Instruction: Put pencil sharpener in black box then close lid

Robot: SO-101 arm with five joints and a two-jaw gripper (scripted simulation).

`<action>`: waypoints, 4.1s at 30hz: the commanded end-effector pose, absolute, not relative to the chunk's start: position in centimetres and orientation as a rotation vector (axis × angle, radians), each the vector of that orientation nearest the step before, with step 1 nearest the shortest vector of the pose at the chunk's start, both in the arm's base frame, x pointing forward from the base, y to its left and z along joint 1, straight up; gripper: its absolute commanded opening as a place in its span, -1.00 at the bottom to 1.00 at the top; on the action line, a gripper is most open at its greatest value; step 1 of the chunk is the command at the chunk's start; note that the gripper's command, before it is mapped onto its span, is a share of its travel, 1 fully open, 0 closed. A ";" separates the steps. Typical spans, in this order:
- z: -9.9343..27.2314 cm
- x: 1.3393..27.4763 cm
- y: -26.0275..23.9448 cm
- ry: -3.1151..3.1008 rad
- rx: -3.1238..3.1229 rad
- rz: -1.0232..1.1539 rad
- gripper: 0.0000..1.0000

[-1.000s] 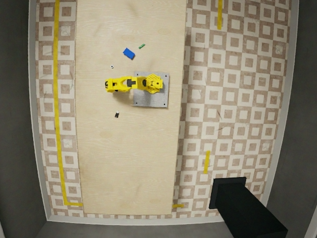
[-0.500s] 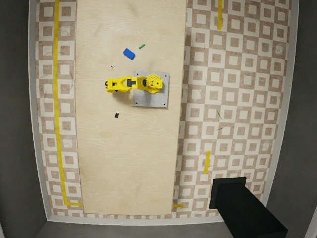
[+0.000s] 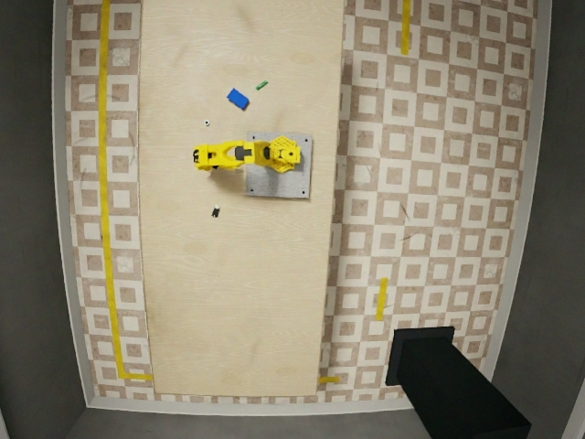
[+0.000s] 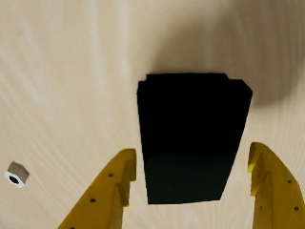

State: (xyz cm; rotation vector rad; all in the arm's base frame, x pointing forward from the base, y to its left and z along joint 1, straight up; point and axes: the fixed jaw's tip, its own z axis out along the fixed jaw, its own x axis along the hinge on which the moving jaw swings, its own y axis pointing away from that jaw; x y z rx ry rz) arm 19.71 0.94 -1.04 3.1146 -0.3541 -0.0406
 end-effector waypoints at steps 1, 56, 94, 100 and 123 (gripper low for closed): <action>0.1 20.0 1.0 -0.351 3.121 -0.009 -0.44; 3.6 20.6 1.2 -0.351 3.122 -0.002 -0.44; 3.0 20.3 1.2 -0.351 3.122 -0.002 -0.44; 3.0 20.3 1.2 -0.351 3.122 -0.002 -0.44; 2.9 20.1 1.1 -0.351 3.122 -0.002 -0.44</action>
